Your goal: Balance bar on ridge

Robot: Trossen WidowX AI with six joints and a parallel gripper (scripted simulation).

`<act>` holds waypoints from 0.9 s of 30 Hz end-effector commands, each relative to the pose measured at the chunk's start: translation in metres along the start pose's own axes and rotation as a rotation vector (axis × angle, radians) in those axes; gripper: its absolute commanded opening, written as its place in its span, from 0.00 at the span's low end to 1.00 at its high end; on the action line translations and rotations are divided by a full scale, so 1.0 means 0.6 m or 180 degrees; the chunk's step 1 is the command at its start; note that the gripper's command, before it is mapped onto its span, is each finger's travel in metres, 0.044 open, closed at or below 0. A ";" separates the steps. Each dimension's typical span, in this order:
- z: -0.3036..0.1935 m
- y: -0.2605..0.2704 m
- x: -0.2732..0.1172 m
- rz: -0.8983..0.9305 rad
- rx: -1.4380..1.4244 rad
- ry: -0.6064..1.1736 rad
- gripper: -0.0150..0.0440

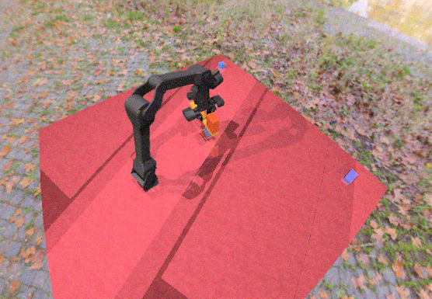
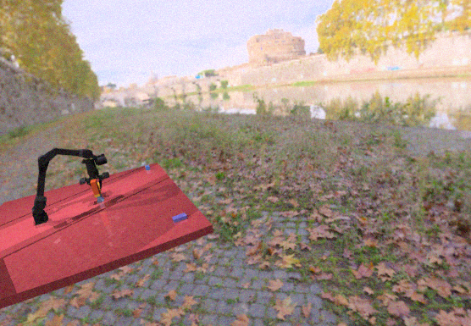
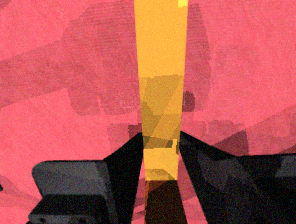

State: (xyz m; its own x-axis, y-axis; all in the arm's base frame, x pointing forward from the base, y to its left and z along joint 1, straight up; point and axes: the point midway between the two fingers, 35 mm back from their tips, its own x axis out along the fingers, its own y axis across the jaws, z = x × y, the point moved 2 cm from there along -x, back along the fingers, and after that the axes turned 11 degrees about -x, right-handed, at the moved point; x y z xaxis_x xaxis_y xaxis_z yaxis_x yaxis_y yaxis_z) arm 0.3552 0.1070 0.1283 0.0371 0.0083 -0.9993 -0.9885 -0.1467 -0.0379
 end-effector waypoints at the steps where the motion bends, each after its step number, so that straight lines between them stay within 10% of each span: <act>1: 0.001 -0.001 0.004 -0.0001 0.0000 -0.0009 0.25; 27: 0.002 0.000 0.007 -0.0001 0.0000 -0.0009 0.25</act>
State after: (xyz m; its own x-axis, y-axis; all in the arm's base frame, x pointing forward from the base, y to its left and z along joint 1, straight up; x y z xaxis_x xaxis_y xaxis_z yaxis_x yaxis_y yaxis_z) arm 0.3551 0.1073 0.1269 0.0387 0.0088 -0.9992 -0.9882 -0.1477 -0.0396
